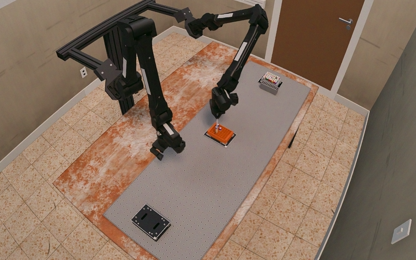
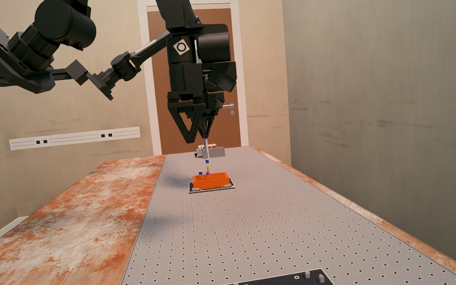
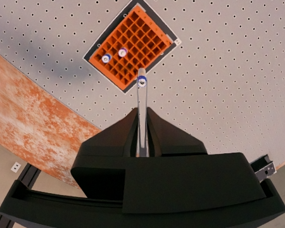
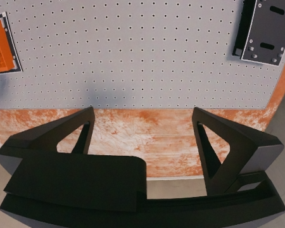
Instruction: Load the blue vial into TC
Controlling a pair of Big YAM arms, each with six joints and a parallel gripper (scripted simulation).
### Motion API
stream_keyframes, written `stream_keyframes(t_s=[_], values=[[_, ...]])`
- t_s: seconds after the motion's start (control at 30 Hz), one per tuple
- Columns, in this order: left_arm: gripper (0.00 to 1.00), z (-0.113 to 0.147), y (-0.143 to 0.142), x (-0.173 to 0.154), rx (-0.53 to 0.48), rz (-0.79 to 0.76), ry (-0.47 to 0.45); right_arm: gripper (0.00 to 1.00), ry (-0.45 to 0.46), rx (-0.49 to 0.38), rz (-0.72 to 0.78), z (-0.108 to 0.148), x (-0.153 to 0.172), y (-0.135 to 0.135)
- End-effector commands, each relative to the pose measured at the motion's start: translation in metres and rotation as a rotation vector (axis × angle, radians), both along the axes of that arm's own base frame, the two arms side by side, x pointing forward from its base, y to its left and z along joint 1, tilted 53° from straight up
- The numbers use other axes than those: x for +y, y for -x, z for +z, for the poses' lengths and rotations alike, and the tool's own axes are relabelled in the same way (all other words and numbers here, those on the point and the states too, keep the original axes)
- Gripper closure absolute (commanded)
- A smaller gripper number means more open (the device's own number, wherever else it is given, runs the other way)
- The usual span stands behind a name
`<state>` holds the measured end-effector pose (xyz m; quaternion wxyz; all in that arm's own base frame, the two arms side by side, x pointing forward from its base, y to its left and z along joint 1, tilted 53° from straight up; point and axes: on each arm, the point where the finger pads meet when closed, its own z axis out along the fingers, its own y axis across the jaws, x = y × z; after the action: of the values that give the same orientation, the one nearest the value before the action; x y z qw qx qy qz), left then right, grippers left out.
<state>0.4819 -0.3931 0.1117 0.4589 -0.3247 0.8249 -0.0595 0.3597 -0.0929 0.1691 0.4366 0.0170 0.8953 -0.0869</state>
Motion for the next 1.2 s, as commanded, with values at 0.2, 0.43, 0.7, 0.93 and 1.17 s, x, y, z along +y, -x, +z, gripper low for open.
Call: stream_keyframes(t_s=[0.2, 0.43, 0.7, 0.93, 1.17], values=[[0.91, 0.0261, -0.0050, -0.0039, -0.021, 0.011, 0.038, 0.00, 0.012, -0.010, 0.000, 0.0062, -0.0022, -0.0021], [0.91, 0.0267, -0.0044, -0.0042, -0.024, 0.011, 0.036, 0.00, 0.012, -0.010, 0.000, 0.0062, -0.0022, -0.0021], [0.91, 0.0270, -0.0035, -0.0048, -0.025, 0.011, 0.034, 0.00, 0.012, -0.010, 0.000, 0.0062, -0.0022, -0.0021], [0.91, 0.0271, -0.0031, -0.0051, -0.025, 0.010, 0.034, 0.00, 0.012, -0.010, 0.000, 0.0062, -0.0022, -0.0021], [0.91, 0.0273, -0.0026, -0.0056, -0.025, 0.009, 0.033, 0.00, 0.012, -0.010, 0.000, 0.0062, -0.0022, -0.0021]])
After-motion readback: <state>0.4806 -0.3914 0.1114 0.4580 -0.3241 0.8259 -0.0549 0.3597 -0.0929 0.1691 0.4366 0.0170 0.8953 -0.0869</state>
